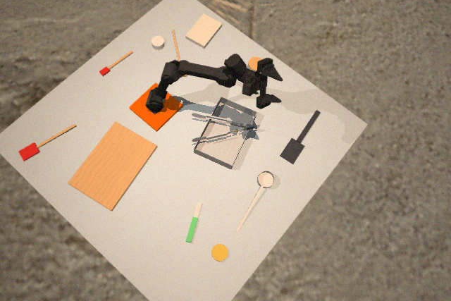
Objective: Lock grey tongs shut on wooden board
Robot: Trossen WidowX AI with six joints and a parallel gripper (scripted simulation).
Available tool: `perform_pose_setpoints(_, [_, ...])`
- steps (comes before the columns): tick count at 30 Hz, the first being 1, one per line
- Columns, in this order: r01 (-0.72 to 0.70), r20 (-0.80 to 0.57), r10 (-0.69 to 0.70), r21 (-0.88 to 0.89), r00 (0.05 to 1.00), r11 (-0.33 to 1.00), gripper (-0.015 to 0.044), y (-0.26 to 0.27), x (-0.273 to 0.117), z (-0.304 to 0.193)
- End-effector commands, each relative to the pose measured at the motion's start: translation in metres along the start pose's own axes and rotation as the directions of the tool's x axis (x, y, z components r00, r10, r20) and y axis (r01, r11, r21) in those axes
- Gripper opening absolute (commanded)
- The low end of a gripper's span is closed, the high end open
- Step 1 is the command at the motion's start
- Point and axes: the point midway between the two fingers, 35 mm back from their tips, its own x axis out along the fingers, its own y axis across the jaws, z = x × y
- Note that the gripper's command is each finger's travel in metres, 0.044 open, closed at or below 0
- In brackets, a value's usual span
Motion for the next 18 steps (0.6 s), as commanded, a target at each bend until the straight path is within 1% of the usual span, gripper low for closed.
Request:
perform_pose_setpoints(1, [0.0, 0.0, 0.0, 0.0, 1.0, 1.0, 0.0426, 0.0, 0.0, 0.0])
perform_pose_setpoints(2, [0.007, -0.008, -0.007, 0.005, 1.0, 1.0, 0.044, -0.002, 0.0, -0.002])
perform_pose_setpoints(5, [0.075, -0.075, -0.072, 0.042, 0.995, 0.996, 0.044, -0.022, 0.0, -0.016])
perform_pose_setpoints(7, [0.157, -0.152, -0.145, 0.067, 0.978, 0.985, 0.044, -0.043, -0.003, -0.031])
perform_pose_setpoints(9, [0.271, -0.229, -0.241, 0.108, 0.943, 0.957, 0.044, -0.071, -0.009, -0.048])
perform_pose_setpoints(13, [0.521, -0.359, -0.442, 0.161, 0.822, 0.838, 0.044, -0.128, -0.032, -0.074])
perform_pose_setpoints(15, [0.64, -0.406, -0.535, 0.184, 0.741, 0.746, 0.044, -0.155, -0.047, -0.083])
perform_pose_setpoints(18, [0.776, -0.45, -0.647, 0.207, 0.616, 0.596, 0.044, -0.188, -0.072, -0.091])
